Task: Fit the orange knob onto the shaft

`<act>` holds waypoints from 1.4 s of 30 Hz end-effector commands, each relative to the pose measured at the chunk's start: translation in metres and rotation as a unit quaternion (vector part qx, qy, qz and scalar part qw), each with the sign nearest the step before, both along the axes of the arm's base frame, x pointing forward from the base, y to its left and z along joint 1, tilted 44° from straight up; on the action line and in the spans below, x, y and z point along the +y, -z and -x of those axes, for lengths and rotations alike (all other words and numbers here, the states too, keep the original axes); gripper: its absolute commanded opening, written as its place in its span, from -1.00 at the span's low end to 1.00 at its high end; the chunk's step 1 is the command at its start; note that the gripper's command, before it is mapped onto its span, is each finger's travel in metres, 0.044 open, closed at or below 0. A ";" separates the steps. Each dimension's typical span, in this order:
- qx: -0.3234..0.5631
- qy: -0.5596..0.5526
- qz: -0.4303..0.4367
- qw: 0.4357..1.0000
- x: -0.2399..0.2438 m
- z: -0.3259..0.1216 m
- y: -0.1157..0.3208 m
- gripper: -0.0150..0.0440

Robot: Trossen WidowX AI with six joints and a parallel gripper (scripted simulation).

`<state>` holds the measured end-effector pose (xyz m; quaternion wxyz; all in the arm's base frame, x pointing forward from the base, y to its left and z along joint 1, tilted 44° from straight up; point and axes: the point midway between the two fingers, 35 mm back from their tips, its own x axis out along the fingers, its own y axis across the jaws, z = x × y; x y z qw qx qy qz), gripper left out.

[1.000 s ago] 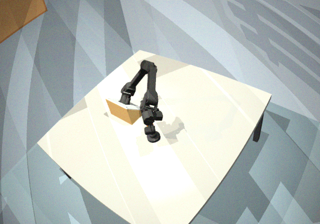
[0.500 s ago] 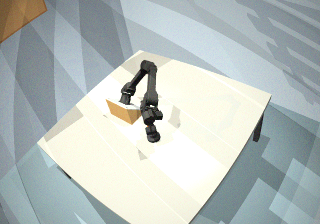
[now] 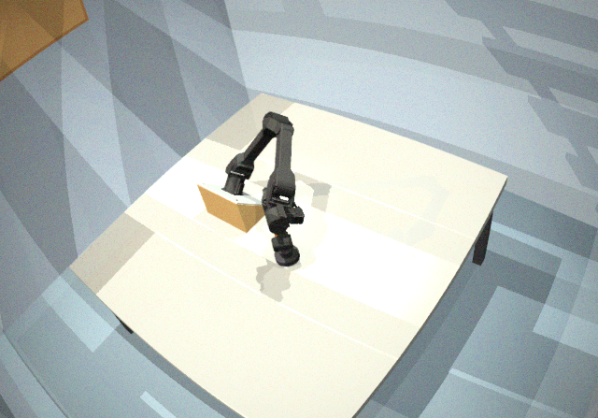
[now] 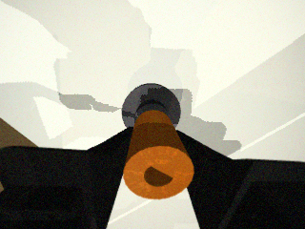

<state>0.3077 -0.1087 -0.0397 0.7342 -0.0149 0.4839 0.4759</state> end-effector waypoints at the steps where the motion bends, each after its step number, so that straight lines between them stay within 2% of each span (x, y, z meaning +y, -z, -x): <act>1: -0.003 -0.001 0.000 1.000 0.000 -0.001 0.000 -0.49; 8: -0.006 -0.005 0.001 1.000 -0.003 -0.003 -0.003 -0.49; 15: -0.074 -0.077 0.009 0.994 -0.004 -0.003 -0.003 -0.49; 42: -0.074 -0.077 0.009 0.994 0.000 -0.001 0.000 -0.49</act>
